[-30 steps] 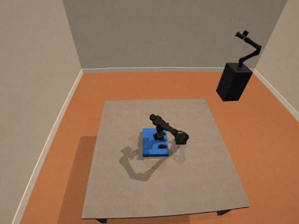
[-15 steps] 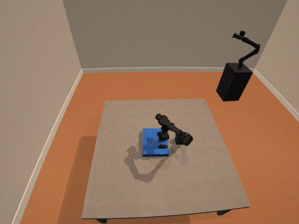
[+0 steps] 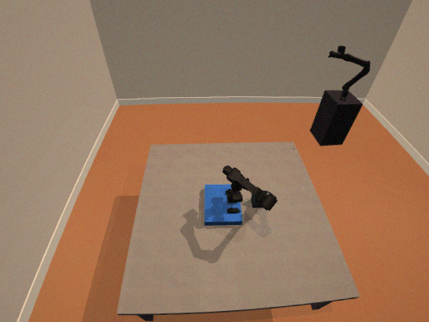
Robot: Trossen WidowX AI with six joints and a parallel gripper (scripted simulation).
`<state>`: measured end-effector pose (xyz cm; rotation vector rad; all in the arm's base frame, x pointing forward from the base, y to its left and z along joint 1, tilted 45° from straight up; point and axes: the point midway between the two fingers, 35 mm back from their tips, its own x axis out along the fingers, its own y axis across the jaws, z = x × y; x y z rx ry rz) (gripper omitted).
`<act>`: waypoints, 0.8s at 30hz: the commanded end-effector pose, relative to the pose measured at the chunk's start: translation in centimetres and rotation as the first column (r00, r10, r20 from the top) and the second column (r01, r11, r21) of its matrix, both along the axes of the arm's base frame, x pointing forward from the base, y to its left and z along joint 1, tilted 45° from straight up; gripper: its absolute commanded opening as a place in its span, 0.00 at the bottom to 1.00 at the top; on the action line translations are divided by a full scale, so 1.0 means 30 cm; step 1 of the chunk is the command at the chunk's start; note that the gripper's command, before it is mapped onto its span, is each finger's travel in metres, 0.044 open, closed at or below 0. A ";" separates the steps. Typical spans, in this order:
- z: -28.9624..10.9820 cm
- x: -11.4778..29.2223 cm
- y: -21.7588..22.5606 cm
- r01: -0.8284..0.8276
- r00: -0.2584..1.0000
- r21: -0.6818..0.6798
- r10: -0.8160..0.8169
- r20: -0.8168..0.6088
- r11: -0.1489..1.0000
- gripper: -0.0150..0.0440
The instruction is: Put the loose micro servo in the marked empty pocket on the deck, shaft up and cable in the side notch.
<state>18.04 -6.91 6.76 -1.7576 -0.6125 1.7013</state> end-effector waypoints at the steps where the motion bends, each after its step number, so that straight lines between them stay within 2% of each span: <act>1: -0.001 0.002 0.001 0.005 1.000 -0.002 -0.005 0.003 1.000 0.25; 24: -0.043 0.007 0.043 0.005 1.000 -0.002 -0.005 0.004 1.000 0.25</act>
